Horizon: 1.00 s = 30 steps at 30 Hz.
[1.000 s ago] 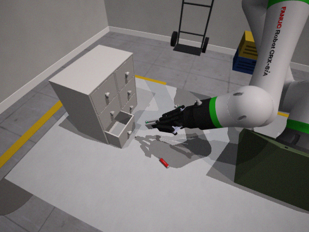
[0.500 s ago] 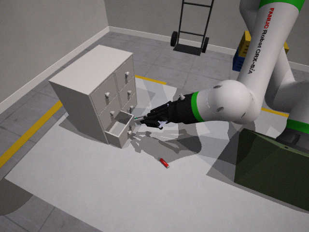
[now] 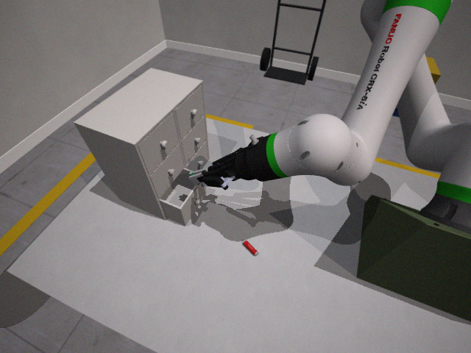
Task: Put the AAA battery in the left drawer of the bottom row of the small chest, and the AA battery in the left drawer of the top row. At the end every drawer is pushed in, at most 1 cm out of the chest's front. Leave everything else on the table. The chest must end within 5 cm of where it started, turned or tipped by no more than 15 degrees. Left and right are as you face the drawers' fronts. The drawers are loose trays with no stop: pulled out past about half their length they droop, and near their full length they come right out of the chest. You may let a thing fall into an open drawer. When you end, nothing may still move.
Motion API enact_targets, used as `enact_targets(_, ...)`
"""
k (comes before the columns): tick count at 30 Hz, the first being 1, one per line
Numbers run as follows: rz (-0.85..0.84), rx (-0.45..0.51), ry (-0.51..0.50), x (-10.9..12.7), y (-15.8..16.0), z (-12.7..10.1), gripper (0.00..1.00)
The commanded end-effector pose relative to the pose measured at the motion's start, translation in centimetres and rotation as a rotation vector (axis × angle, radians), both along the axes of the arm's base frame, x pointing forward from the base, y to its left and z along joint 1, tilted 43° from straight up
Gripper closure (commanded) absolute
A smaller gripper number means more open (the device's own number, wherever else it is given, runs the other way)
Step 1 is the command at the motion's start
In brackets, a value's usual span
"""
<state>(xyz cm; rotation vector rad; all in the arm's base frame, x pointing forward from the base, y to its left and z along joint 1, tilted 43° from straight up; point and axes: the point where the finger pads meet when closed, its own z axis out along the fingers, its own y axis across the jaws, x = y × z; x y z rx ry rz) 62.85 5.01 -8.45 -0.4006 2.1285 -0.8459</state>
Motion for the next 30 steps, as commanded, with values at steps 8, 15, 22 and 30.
enact_targets(8,0.000,0.000,0.000,2.6,0.1,0.0,0.97)
enact_targets(15,0.000,0.000,0.000,3.0,0.1,0.0,0.97)
enact_targets(22,0.000,0.000,0.000,3.2,0.1,0.0,0.97)
enact_targets(30,0.000,0.000,0.000,3.2,0.1,0.0,0.97)
